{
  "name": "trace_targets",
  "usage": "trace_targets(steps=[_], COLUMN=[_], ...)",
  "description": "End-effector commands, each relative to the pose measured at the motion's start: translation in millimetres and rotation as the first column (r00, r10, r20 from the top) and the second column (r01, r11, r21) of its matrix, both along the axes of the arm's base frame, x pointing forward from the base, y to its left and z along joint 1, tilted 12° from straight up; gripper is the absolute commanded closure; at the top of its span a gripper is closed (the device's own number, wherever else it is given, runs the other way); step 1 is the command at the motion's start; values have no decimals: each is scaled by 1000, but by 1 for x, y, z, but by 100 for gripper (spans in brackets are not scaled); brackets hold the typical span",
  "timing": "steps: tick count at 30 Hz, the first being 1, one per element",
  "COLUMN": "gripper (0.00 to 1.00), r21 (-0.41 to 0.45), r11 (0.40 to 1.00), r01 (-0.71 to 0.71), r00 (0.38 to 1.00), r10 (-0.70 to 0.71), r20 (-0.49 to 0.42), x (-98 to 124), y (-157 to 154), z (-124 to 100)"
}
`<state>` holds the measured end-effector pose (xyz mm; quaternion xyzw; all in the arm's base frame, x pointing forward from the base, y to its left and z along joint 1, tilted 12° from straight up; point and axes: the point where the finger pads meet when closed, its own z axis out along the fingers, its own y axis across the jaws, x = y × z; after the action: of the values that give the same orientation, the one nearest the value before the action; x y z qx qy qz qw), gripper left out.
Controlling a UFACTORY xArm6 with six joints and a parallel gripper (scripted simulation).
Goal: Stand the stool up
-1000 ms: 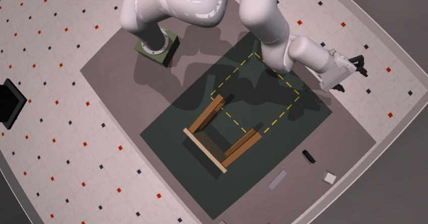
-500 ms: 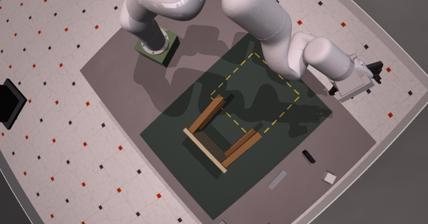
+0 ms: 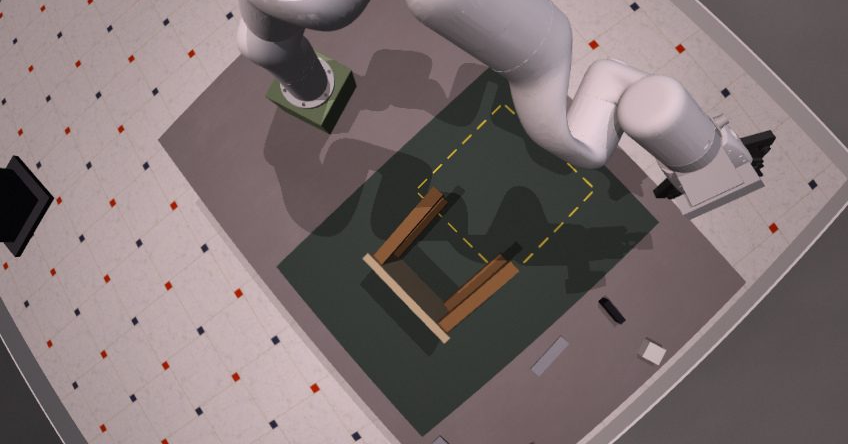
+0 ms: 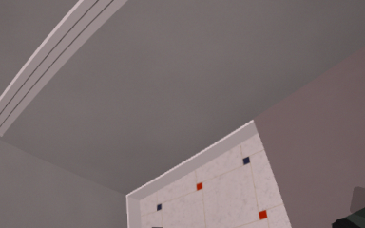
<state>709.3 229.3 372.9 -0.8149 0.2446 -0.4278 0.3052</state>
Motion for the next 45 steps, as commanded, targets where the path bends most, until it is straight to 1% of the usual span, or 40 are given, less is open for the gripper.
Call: trace_targets(steps=[1,2,3,4,7,8,9,11,12,13,14,15,16,18,19,20,21,22,24,25,26,27,28,29,30,34,36,37,38,39,41,42,45], gripper=[0,0,0,0,0,0,0,0,0,0,0,0,0,0,0,0,0,0,0,0,0,0,0,0,0,0,0,0,0,0,0,0,0], r21=[-9,-11,-11,-12,-12,-14,-16,-22,-22,-25,-25,-29,-29,-37,-37,-42,-42,-47,-47,-52,-57,-57,-62,-60,-60,-60,-60,-62,-62,-63,-63,-65,-71], r11=[999,997,997,993,993,988,980,961,961,949,949,935,935,904,904,887,887,869,869,850,831,831,811,792,792,719,719,702,702,686,686,670,630], r01=[35,75,75,115,115,156,197,276,276,315,315,353,353,426,426,460,460,493,493,524,554,554,582,607,607,692,692,709,709,725,725,739,774], r00=[999,995,995,989,989,980,968,937,937,918,918,897,897,850,850,824,824,797,797,770,741,741,712,676,676,536,536,504,504,474,474,445,371], r10=[-35,-75,-75,-116,-116,-157,-197,-274,-274,-311,-311,-347,-347,-413,-413,-444,-444,-472,-472,-499,-523,-523,-545,-555,-555,-568,-568,-566,-566,-563,-563,-559,-542], r20=[-30,-62,-62,-94,-94,-125,-156,-216,-216,-245,-245,-273,-273,-326,-326,-352,-352,-376,-376,-399,-421,-421,-442,-485,-485,-624,-624,-652,-652,-677,-677,-700,-754], x=[-1,1,1,1,1,1,-1,-6,-7,-10,-12,-16,-18,-27,-30,-35,-38,-44,-44,-58,-64,-67,-74,-84,-89,-127,-140,-150,-157,-167,-167,-191,-215], y=[-21,-48,-48,-76,-76,-103,-130,-149,-160,-173,-186,-199,-211,-236,-248,-260,-271,-283,-283,-316,-325,-333,-341,-349,-360,-381,-395,-398,-404,-408,-408,-421,-424], z=[10,8,8,7,7,6,4,1,1,0,0,-1,-1,-4,-4,-5,-5,-6,-6,-7,-8,-8,-9,-18,-19,-50,-59,-67,-72,-79,-79,-96,-113])
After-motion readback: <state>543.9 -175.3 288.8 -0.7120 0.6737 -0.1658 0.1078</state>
